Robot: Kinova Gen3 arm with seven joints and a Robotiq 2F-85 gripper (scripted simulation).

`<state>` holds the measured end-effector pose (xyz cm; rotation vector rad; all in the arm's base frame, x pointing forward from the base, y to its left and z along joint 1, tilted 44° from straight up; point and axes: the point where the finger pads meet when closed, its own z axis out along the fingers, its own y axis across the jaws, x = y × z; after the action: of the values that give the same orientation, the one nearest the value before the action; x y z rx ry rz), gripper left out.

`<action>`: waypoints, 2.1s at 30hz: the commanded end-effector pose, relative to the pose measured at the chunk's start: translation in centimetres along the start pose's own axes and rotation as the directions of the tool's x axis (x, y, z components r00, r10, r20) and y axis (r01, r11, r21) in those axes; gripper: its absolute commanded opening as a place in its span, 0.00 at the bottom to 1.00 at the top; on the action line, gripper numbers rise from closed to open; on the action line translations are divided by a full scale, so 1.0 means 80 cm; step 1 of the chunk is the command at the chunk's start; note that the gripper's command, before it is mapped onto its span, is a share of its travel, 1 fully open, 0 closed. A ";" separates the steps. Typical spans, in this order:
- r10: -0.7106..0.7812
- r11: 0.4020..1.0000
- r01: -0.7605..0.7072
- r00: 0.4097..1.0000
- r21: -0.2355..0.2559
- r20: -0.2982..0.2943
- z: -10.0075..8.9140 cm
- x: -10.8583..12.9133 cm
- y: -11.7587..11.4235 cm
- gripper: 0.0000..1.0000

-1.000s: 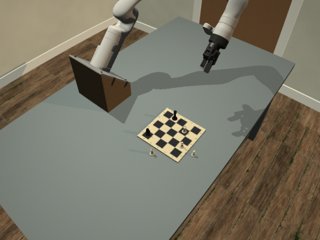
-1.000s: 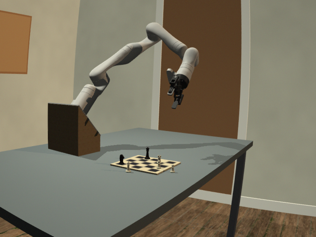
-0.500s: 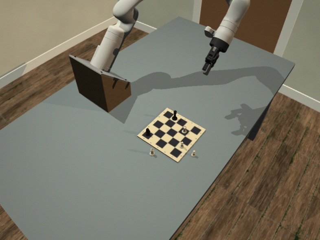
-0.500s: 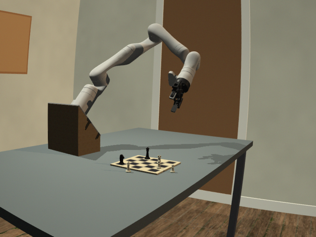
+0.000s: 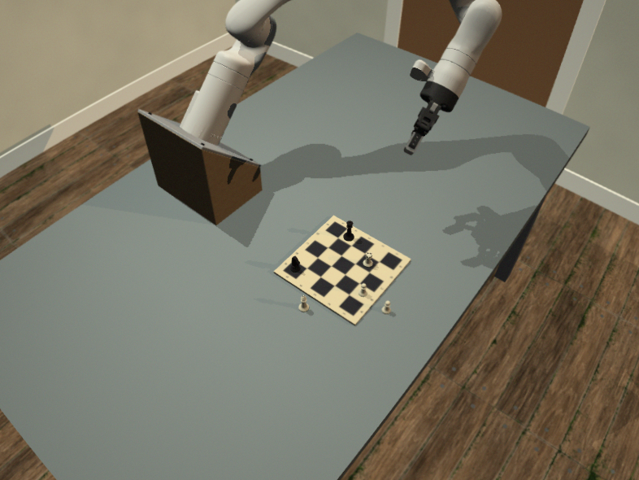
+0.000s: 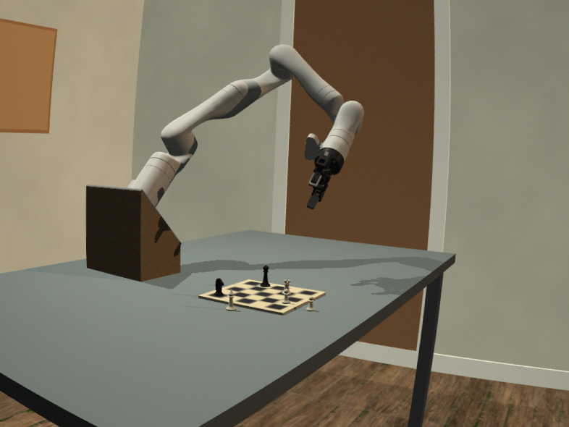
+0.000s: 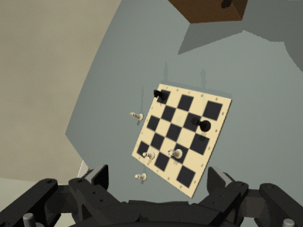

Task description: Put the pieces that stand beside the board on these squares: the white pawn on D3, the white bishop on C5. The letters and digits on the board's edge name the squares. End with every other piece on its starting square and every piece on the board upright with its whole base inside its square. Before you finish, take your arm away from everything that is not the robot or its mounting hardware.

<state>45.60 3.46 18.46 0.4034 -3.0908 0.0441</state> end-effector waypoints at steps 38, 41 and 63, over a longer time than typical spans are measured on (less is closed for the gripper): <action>-0.268 0.963 0.268 0.963 0.016 -0.028 0.021 -0.018 0.050 1.00; -0.318 0.948 0.318 0.948 0.018 -0.033 0.025 -0.021 0.059 1.00; -0.454 0.890 0.455 0.890 0.022 -0.048 0.036 -0.029 0.087 1.00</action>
<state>46.03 10.53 15.51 1.0941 -2.8745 0.0920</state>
